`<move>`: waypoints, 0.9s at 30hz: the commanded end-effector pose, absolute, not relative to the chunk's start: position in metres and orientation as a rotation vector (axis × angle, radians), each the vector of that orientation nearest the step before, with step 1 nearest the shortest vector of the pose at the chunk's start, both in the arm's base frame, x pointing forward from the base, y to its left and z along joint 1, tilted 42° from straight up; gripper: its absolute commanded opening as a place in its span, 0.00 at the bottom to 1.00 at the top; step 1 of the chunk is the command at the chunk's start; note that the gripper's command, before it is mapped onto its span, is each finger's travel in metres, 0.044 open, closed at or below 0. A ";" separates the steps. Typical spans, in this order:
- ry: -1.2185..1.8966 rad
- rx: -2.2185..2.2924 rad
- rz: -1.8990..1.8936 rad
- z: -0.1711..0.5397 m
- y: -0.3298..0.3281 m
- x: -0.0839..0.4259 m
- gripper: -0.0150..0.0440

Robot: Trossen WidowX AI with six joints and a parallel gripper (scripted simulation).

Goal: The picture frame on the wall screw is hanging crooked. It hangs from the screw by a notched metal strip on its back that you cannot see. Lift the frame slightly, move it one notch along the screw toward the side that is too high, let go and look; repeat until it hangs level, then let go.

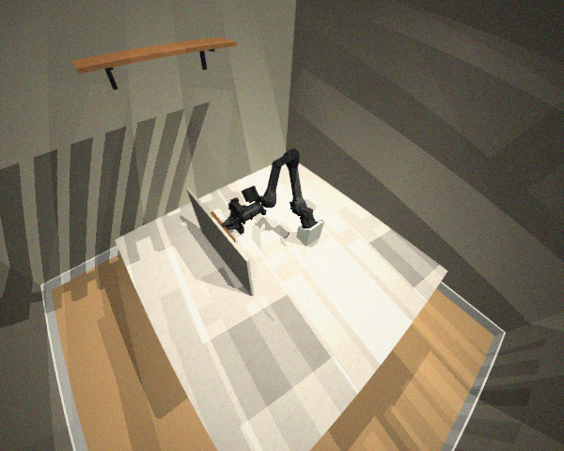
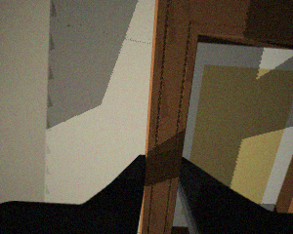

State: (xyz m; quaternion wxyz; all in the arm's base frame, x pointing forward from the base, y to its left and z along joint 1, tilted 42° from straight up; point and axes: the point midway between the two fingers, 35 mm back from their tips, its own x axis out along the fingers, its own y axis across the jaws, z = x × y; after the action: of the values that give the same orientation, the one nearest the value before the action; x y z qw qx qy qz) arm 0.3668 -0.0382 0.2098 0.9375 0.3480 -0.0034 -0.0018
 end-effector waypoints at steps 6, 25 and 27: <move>-0.011 0.713 0.009 0.211 -0.036 0.367 0.25; -0.011 0.713 0.009 0.208 -0.040 0.367 0.25; -0.010 0.712 0.003 0.207 -0.041 0.367 0.25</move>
State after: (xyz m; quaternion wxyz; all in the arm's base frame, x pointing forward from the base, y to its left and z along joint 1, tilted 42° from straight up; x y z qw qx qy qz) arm 0.3670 -0.0416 0.2069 0.9376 0.3477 -0.0043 -0.0006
